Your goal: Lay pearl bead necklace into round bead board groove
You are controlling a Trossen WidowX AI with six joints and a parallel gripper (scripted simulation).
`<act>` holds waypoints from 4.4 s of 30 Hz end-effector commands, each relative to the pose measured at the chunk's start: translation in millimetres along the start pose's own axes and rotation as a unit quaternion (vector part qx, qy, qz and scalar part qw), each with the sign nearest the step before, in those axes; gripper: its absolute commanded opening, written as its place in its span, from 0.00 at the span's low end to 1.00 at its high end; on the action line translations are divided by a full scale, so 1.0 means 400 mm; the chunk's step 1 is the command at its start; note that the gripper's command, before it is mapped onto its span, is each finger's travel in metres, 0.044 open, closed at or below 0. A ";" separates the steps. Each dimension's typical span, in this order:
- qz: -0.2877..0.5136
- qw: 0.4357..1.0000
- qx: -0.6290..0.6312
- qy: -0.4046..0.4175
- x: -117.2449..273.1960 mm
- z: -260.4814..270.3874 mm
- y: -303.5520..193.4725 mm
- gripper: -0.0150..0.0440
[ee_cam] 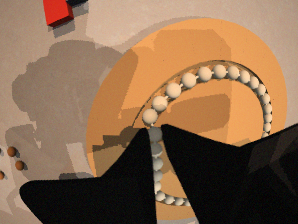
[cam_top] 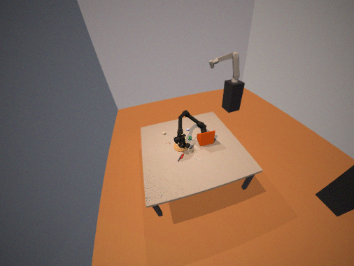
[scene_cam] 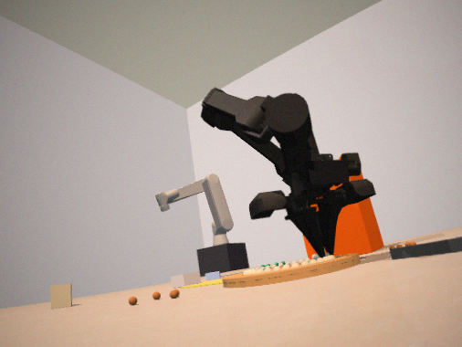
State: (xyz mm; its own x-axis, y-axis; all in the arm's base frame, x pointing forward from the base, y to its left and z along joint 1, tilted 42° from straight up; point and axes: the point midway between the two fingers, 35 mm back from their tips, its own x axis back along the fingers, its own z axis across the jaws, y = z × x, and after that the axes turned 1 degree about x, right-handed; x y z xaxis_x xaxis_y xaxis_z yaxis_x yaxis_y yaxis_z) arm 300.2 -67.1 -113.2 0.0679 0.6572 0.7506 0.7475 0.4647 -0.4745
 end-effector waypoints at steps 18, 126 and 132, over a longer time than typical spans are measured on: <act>0.002 1.000 0.003 -0.001 0.015 0.022 0.004 0.25; 0.000 0.999 0.047 0.000 0.001 0.015 -0.026 0.25; 0.000 0.999 0.047 0.000 0.001 0.015 -0.026 0.25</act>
State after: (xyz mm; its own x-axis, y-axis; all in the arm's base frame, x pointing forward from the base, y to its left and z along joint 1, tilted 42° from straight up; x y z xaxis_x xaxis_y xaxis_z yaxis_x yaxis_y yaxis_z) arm 288.1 -68.2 -111.4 0.0684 0.6572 0.7506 0.6807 0.5193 -0.5167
